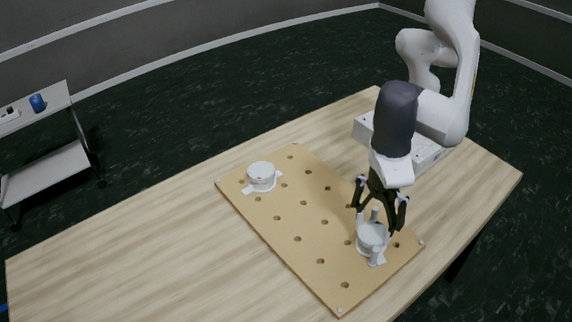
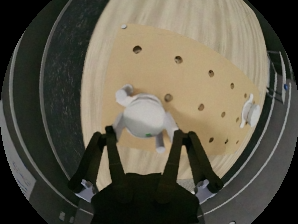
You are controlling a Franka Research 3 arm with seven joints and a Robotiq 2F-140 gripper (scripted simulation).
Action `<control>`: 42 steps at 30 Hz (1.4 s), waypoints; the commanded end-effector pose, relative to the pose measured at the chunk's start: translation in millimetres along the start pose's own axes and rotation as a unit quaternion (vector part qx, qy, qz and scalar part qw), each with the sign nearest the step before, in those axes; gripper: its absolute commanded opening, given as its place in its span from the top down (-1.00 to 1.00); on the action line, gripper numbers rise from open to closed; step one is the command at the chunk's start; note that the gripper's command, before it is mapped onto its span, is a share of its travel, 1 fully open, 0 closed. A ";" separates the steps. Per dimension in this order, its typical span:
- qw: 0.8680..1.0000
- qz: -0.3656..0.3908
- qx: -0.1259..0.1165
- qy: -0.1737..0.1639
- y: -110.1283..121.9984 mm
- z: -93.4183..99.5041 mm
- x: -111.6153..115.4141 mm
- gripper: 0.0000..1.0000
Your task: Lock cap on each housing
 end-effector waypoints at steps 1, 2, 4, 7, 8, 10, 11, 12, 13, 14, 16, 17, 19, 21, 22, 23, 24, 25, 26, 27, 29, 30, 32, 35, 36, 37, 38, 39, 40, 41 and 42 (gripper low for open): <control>0.998 -0.062 0.007 0.001 0.6 -1.2 -1.1 0.80; 0.998 -0.062 0.007 0.001 0.6 -1.2 -1.1 0.80; 0.998 -0.062 0.007 0.001 0.6 -1.2 -1.1 0.80; 0.998 -0.062 0.007 0.001 0.6 -1.2 -1.1 0.80; 0.998 -0.062 0.007 0.001 0.6 -1.2 -1.1 0.80; 0.998 -0.062 0.007 0.001 0.6 -1.2 -1.1 0.80; 0.998 -0.062 0.007 0.001 0.6 -1.2 -1.1 0.80; 0.998 -0.062 0.007 0.001 0.6 -1.2 -1.1 0.80; 0.998 -0.062 0.007 0.001 0.6 -1.2 -1.1 0.80; 0.998 -0.062 0.007 0.001 0.6 -1.2 -1.1 0.80; 0.998 -0.062 0.007 0.001 0.6 -1.2 -1.1 0.80; 0.998 -0.062 0.007 0.001 0.6 -1.2 -1.1 0.80; 0.998 -0.062 0.007 0.001 0.6 -1.2 -1.1 0.80; 0.998 -0.062 0.007 0.001 0.6 -1.2 -1.1 0.80; 0.998 -0.062 0.007 0.001 0.6 -1.2 -1.1 0.80; 0.998 -0.062 0.007 0.001 0.6 -1.2 -1.1 0.80; 0.998 -0.062 0.007 0.001 0.6 -1.2 -1.1 0.80; 0.998 -0.062 0.007 0.001 0.6 -1.2 -1.1 0.80; 0.998 -0.062 0.007 0.001 0.6 -1.2 -1.1 0.80; 0.998 -0.062 0.007 0.001 0.6 -1.2 -1.1 0.80; 0.998 -0.062 0.007 0.001 0.6 -1.2 -1.1 0.80; 0.998 -0.062 0.007 0.001 0.6 -1.2 -1.1 0.80; 0.998 -0.062 0.007 0.001 0.6 -1.2 -1.1 0.80; 0.998 -0.062 0.007 0.001 0.6 -1.2 -1.1 0.80; 0.998 -0.062 0.007 0.001 0.6 -1.2 -1.1 0.80; 0.998 -0.062 0.007 0.001 0.6 -1.2 -1.1 -0.55; 0.998 -0.062 0.007 0.001 0.6 -1.2 -1.1 -0.55; 0.998 -0.062 0.007 0.001 0.6 -1.2 -1.1 -0.55; 0.998 -0.062 0.007 0.001 0.6 -1.2 -1.1 -0.55; 0.998 -0.062 0.007 0.001 0.6 -1.2 -1.1 -0.55; 0.998 -0.062 0.007 0.001 0.6 -1.2 -1.1 -0.55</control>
Point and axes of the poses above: the point where the finger pads meet when closed, its own z axis back along the fingers, its own y axis across the jaws, x = y × z, the point moved 1 cm from there along z, back along the fingers, and after that the axes turned 11 degrees about -z, right-handed, at the moved point
